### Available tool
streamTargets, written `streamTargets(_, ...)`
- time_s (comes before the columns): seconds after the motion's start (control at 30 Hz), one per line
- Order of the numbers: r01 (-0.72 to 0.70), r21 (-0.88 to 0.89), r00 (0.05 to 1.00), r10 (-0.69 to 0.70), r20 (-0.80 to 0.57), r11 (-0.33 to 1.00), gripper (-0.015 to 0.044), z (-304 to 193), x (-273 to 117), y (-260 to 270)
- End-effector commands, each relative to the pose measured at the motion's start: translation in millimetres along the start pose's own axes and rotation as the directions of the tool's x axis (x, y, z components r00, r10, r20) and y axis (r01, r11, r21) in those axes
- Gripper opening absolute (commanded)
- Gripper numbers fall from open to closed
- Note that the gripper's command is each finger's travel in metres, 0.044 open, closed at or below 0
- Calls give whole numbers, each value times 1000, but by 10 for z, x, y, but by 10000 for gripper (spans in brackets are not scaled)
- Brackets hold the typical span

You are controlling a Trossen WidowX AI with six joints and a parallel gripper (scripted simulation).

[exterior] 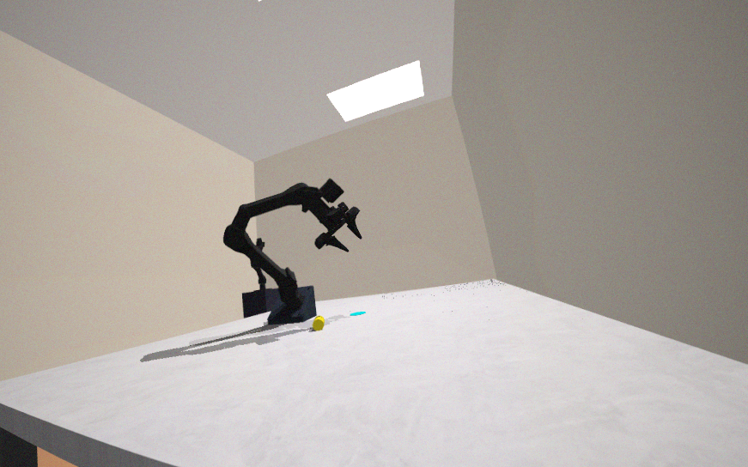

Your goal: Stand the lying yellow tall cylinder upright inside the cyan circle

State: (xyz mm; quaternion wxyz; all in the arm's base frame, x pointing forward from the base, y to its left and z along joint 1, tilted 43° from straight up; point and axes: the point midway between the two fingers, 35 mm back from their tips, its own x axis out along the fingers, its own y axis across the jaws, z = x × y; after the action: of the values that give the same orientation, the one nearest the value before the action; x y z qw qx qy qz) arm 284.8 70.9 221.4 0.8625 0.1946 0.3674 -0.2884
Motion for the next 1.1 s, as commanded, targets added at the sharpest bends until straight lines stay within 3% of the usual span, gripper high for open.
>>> streamTargets(0.0, 140, 44, 990, -140, -3, 989, 309, 70, 110, -389)
streamTargets(0.43, 582, 144, 813, -576, -88, 800, 309, 122, 139, -1664)
streamTargets(0.63, 605, 147, 796, -597, -97, 783, 309, 116, 139, -1743)
streamTargets(0.93, 599, 148, 801, -590, -101, 787, 309, 42, 887, -2275)
streamTargets(1.07, 605, 150, 796, -599, -90, 782, 309, 23, 990, -2398)
